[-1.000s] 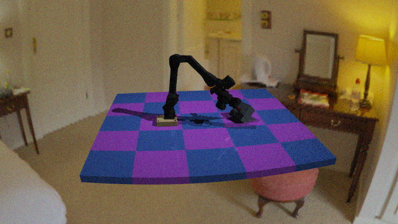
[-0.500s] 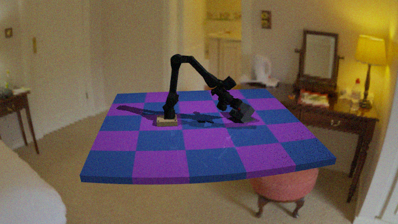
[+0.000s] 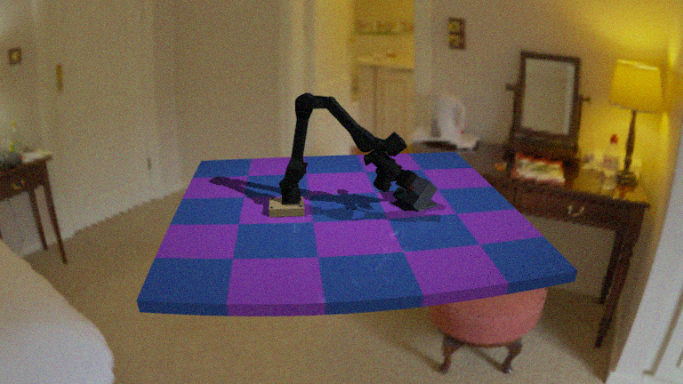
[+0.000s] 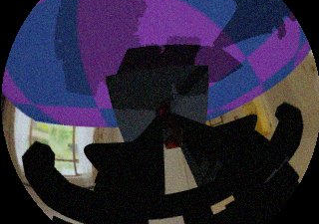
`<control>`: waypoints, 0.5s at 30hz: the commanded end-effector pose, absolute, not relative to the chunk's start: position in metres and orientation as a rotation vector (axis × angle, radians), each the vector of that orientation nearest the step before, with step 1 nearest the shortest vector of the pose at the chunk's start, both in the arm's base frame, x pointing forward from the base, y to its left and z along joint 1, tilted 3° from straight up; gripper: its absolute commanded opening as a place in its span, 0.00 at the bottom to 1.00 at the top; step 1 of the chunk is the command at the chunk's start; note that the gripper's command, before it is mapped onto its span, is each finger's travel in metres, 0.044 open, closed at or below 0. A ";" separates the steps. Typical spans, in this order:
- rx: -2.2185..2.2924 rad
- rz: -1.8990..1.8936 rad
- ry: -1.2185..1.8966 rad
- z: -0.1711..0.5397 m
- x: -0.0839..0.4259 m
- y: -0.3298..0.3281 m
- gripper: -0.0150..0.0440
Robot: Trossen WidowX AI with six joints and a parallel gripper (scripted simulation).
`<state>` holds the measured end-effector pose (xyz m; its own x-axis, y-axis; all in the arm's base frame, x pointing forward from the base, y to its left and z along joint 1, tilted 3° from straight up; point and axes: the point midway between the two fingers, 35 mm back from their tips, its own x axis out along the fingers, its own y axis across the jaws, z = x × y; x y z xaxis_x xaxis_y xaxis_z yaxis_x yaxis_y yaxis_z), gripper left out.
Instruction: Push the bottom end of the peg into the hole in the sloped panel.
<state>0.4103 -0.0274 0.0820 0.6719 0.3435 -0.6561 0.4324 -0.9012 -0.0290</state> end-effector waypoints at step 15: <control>2.753 -1.042 0.642 0.080 0.412 -0.027 0.25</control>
